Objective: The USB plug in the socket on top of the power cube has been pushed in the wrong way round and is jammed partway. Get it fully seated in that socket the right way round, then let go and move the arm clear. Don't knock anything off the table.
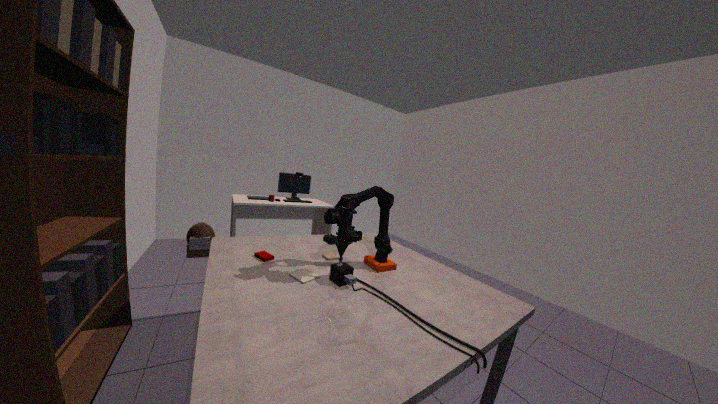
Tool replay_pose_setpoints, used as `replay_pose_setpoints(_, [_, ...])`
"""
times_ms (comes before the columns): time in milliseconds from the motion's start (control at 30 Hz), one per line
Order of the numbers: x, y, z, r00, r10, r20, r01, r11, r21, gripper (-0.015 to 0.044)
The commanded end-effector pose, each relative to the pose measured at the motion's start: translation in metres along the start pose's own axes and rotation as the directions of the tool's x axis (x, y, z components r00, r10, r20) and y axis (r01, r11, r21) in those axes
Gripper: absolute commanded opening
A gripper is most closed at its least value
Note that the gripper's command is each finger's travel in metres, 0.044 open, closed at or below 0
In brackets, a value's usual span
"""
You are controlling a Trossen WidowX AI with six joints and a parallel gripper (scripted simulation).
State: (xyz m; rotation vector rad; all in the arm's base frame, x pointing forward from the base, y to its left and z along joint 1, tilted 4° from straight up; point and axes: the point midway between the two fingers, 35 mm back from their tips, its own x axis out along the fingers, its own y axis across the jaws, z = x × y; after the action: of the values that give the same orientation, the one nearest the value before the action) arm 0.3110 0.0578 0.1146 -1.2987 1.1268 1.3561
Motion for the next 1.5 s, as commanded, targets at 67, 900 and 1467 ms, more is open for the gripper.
replay_pose_setpoints(67, [0.0009, -0.0003, -0.0011, 1.000, -0.001, -0.006, 0.001, 1.000, -0.011, 0.0000])
replay_pose_setpoints(900, [0.0040, -0.0003, -0.0013, 1.000, -0.002, -0.008, 0.002, 1.000, -0.016, 0.0000])
replay_pose_setpoints(1467, [0.0060, -0.0003, -0.0012, 1.000, -0.002, -0.008, 0.002, 1.000, -0.016, 0.0000])
